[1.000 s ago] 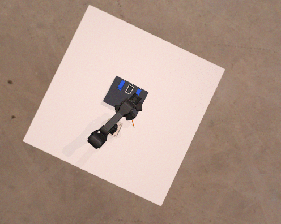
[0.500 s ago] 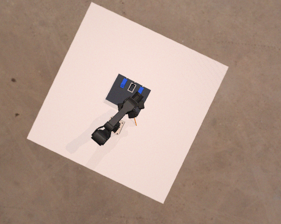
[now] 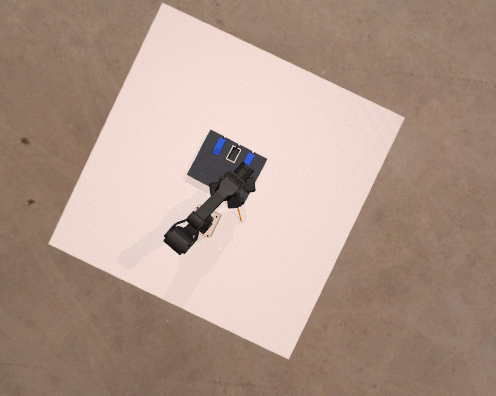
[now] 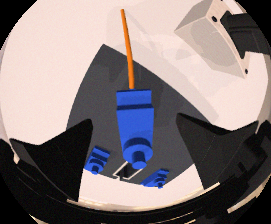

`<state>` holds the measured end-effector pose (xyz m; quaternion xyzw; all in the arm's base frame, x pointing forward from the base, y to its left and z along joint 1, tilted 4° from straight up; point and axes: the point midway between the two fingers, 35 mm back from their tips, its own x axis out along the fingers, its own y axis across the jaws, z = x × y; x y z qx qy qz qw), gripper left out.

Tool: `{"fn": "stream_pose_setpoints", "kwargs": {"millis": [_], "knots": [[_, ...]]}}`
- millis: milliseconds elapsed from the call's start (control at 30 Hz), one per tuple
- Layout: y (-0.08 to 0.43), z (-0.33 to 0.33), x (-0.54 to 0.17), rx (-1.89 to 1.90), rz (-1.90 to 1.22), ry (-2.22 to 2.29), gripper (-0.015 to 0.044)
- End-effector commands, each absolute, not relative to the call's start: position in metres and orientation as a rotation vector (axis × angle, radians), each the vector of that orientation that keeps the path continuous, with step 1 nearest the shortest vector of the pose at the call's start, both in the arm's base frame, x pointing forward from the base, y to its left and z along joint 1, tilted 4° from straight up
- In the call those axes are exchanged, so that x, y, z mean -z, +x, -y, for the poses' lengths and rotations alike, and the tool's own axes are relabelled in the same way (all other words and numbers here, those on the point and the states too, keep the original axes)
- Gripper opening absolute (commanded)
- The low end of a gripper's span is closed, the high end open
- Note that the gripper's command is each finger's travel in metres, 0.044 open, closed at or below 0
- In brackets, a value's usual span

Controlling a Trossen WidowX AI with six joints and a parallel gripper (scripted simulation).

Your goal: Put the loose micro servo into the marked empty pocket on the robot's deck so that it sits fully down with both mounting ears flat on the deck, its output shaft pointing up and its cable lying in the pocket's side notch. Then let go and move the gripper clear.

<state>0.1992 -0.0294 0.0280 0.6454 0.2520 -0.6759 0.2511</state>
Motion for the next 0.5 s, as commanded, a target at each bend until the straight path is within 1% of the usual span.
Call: {"fn": "stream_pose_setpoints", "kwargs": {"millis": [0,267,433,467], "knots": [[0.1975,0.0301,-0.0261,1.840,-0.688,1.745,0.0335],[0.1975,0.0301,-0.0261,1.840,-0.688,1.745,0.0125],[0.1975,0.0301,-0.0261,1.840,-0.688,1.745,0.0092],[0.1975,0.0301,-0.0269,1.840,-0.688,1.745,0.0065]]}}
